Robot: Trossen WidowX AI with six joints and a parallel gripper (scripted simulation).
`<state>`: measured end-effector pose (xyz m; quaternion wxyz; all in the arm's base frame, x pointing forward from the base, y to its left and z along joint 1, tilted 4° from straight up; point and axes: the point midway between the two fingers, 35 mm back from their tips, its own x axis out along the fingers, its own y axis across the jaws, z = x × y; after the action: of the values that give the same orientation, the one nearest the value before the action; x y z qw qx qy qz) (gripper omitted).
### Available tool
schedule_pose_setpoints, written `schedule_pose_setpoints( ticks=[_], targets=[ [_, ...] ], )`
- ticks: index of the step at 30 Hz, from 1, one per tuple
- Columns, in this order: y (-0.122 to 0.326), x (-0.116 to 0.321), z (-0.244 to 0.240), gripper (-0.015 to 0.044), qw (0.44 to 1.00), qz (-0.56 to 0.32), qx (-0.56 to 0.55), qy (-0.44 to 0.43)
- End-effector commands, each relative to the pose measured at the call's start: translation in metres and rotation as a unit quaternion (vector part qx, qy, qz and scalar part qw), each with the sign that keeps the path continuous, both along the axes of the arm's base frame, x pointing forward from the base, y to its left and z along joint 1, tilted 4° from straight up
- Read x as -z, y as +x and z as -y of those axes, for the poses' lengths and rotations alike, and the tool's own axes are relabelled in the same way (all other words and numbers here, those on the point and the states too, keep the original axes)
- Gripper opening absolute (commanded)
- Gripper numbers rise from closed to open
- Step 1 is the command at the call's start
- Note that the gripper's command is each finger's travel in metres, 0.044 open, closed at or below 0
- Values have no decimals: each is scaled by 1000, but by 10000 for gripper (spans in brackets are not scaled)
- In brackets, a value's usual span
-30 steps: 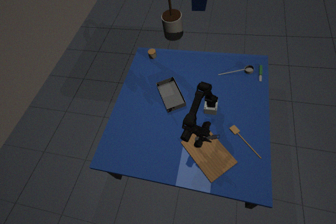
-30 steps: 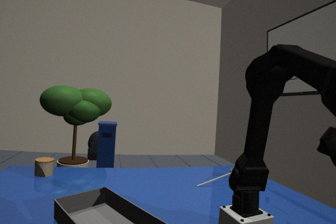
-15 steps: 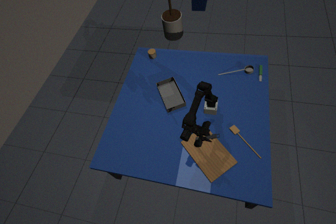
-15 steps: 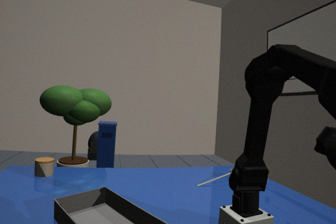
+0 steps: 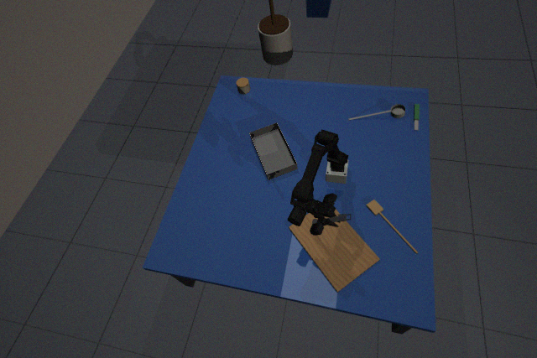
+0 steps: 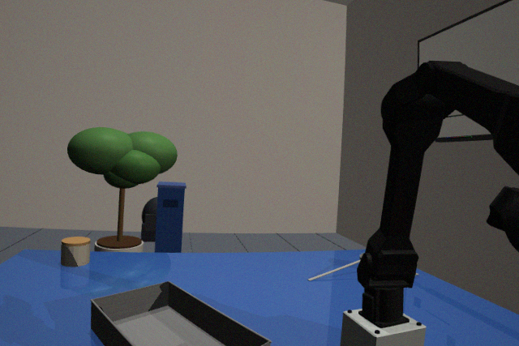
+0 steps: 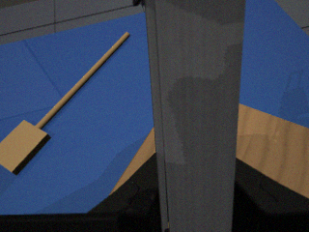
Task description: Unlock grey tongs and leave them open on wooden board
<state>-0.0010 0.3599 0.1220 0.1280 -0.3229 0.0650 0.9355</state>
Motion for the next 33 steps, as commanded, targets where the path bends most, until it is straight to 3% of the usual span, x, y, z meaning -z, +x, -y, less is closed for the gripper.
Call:
schedule_pose_setpoints(
  ticks=[1, 11, 33],
  targets=[
    [-1, -3, 0, -150, 1000, -3, -1, 7],
    [-5, 5, 1, -150, 999, 28, -10, -15],
    [-24, 48, 0, -150, 934, 332, -31, -124]
  ],
)
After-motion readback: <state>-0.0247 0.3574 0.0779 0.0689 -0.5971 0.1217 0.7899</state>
